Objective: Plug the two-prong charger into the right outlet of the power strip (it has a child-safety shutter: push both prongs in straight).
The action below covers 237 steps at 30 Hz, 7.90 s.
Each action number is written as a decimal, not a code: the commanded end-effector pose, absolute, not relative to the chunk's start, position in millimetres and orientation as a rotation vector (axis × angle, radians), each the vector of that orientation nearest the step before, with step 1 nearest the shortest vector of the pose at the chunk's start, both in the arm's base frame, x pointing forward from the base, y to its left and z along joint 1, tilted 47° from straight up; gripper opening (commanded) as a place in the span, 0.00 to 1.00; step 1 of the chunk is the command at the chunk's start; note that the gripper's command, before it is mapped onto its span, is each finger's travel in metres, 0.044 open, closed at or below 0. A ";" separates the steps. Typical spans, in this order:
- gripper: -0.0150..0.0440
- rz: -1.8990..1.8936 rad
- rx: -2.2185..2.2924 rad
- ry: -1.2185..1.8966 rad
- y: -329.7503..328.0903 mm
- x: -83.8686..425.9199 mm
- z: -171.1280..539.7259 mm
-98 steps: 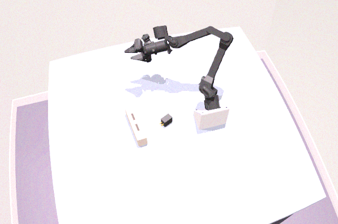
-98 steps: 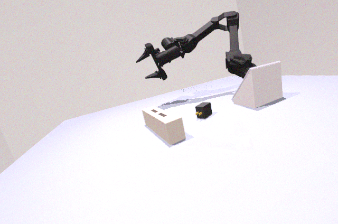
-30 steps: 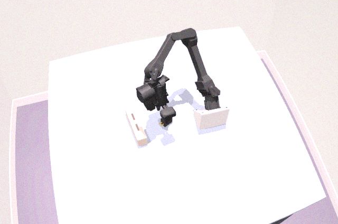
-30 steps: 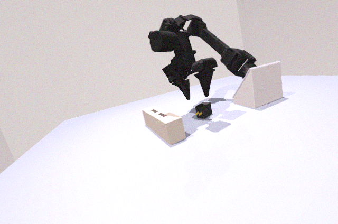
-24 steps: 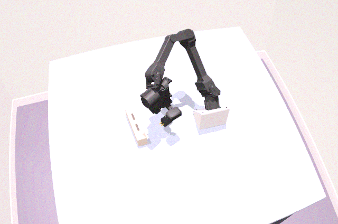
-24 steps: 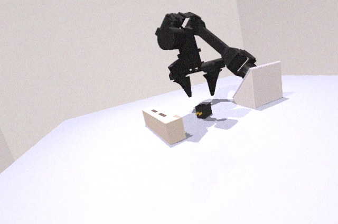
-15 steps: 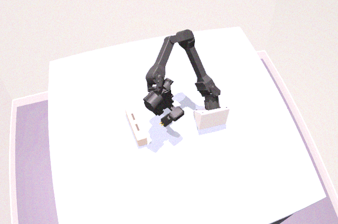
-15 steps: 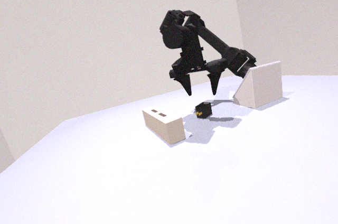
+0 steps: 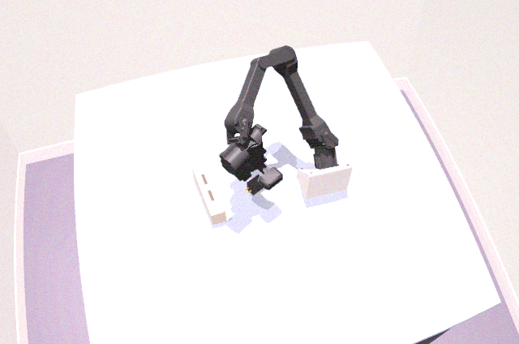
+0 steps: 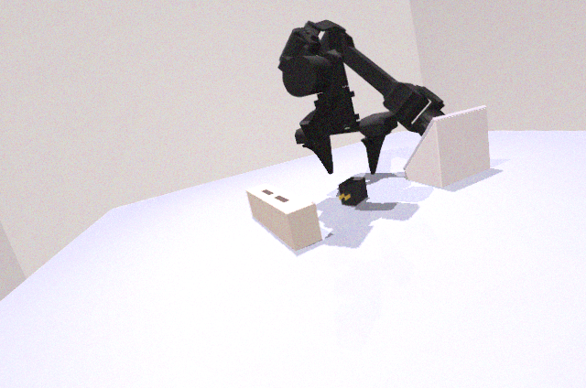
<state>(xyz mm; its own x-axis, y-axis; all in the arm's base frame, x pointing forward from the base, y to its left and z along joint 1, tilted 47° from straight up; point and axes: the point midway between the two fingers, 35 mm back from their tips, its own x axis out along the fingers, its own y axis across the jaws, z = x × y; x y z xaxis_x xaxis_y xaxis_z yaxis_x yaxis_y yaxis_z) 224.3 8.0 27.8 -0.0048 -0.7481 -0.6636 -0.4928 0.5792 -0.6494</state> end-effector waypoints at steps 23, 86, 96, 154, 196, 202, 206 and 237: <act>1.00 -0.277 -1.059 1.659 -22.6 226.1 0.0; 0.25 -0.386 -0.917 1.611 -12.1 241.4 36.3; 0.25 -0.450 -0.849 1.583 -29.2 251.1 37.8; 0.25 -0.529 -0.772 1.545 -42.7 310.0 37.0; 0.25 -0.530 -0.772 1.545 -41.7 317.7 37.3; 0.25 -0.530 -0.772 1.545 -41.6 318.5 37.3; 0.25 -0.530 -0.772 1.545 -41.6 318.7 37.3; 0.25 -0.530 -0.772 1.545 -41.1 322.3 36.5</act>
<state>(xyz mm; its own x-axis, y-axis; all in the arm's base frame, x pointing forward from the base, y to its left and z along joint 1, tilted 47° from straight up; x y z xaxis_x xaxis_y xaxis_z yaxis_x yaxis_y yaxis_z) 320.7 -41.0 35.8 -0.0089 -0.7335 -0.6797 -0.1612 0.6719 -0.7229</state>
